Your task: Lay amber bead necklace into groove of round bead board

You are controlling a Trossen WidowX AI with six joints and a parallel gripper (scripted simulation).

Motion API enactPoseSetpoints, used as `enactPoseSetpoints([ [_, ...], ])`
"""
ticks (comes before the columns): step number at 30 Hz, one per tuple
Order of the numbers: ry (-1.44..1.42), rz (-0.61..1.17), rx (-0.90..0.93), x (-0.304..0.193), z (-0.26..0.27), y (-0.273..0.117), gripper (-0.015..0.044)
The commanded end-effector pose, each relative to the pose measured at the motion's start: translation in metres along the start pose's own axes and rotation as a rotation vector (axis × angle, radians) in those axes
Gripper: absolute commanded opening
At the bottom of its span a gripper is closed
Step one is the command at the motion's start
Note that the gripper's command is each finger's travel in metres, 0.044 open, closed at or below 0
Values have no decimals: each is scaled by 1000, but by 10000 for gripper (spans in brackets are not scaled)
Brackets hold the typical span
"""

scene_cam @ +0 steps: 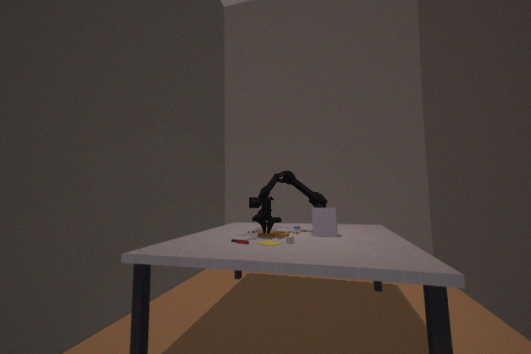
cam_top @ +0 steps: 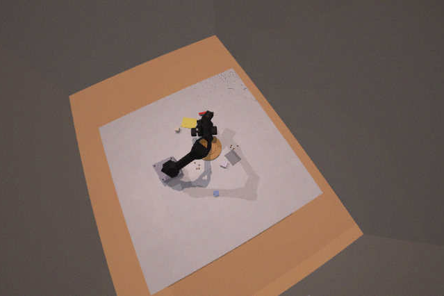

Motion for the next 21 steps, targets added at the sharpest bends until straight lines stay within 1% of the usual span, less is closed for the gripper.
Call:
enactPoseSetpoints([
  [1, -9, 10, 1, -2, 2, 8, 120],
  [6, -9, 10, 1, -2, 2, 8, 120],
  [10, -3, 5, 3, -1, 1, 6, 15],
  [11, -3, 5, 3, -1, 1, 6, 0],
  [21, -3, 5, 3, -1, 1, 6, 0],
])
Point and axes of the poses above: the point midway between the two fingers, 35 mm back from their tips, its own y axis out along the fingers, its own z axis across the jaws, x = y × z, the point moved 10 cm from there along -y, back along the fingers, and after that the axes turned 7 degrees about y, right-handed, at the moved point
